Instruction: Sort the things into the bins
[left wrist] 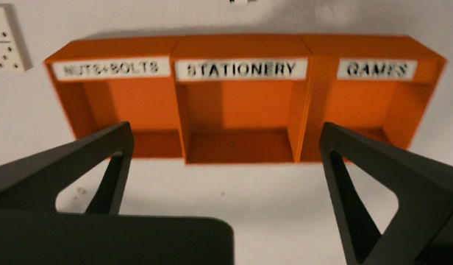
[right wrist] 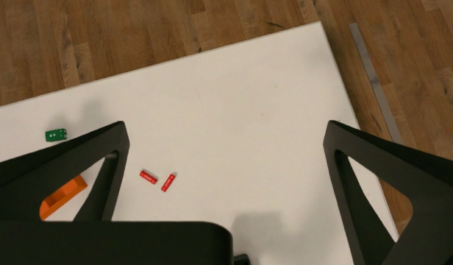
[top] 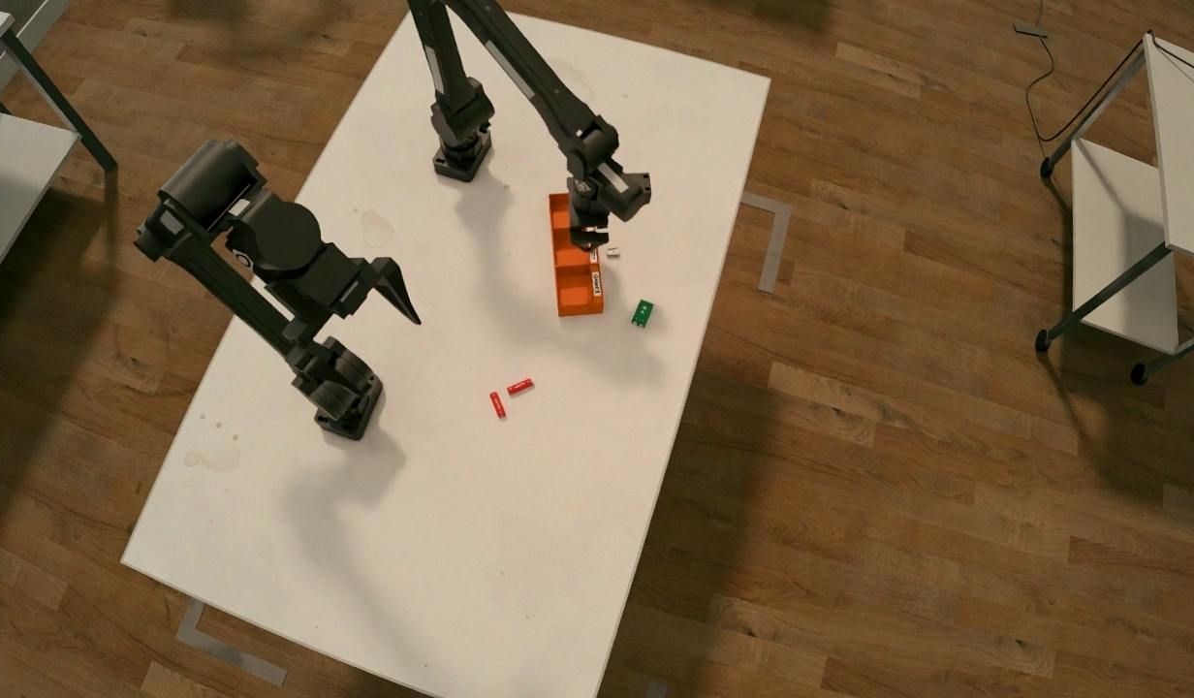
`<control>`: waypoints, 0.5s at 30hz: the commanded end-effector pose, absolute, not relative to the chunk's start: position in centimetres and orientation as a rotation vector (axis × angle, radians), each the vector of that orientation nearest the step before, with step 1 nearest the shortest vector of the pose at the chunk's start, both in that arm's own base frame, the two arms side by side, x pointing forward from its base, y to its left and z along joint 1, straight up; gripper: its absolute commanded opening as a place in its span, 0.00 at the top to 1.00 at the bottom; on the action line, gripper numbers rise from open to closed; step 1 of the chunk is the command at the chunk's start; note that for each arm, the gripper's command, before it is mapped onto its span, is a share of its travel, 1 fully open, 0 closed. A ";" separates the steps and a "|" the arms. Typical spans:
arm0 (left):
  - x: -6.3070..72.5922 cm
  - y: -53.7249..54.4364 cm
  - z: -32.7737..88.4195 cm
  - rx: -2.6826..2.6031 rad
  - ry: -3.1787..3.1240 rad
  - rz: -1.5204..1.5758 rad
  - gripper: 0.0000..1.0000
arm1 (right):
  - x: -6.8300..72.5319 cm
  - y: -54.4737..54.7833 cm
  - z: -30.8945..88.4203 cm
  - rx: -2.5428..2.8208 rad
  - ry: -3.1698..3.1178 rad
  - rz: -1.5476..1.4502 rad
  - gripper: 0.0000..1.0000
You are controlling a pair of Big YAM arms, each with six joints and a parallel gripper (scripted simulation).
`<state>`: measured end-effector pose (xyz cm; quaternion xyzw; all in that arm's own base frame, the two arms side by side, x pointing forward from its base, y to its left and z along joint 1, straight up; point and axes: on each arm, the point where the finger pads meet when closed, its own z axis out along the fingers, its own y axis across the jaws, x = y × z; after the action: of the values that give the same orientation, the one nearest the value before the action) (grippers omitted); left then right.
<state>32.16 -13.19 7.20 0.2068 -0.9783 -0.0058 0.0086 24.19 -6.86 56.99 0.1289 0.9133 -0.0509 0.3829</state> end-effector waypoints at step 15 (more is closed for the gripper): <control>34.4 -14.1 7.3 0.688 -3.092 0.028 0.00 | 23.5 -6.3 60.3 0.295 2.239 -0.140 0.00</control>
<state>33.12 -13.56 6.19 0.2126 -0.9771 -0.0004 0.0006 24.19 -6.86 56.99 0.1289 0.9133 -0.0509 0.3829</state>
